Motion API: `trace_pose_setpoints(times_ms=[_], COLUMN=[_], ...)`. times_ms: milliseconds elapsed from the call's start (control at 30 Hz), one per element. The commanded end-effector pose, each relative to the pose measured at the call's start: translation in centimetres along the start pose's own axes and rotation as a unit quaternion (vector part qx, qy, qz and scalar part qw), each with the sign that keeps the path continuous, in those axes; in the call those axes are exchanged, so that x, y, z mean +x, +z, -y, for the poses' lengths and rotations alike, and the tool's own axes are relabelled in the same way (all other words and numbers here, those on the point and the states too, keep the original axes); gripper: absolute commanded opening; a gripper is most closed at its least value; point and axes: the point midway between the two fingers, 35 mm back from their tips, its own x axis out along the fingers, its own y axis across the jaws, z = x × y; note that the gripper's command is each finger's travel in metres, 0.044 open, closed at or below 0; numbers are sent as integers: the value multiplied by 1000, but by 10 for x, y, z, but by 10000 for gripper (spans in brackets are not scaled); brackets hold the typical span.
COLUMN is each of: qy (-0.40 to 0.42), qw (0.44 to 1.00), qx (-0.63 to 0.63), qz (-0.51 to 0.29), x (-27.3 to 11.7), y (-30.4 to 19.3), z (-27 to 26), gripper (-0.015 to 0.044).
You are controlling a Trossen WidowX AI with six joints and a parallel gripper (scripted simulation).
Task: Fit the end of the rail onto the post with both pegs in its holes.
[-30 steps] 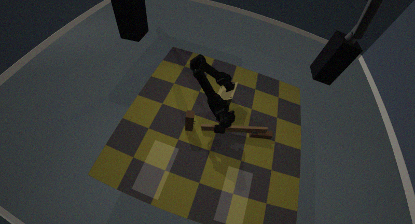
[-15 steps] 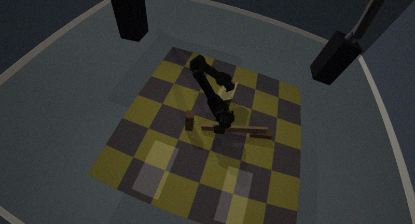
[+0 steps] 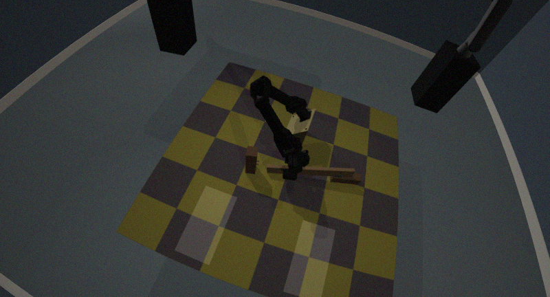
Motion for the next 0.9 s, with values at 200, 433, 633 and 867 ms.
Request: trace_pose_setpoints(times_ms=[200, 433, 633, 867], qy=[7, 8, 8, 8], qw=[1000, 1000, 1000, 1000], qx=[-6, -6, -6, -6], qz=[-2, -3, -4, -4], x=[20, 31, 40, 41], y=[1, 1, 0, 0], z=[-5, -6, -7, -7], gripper=[440, 440, 440, 309])
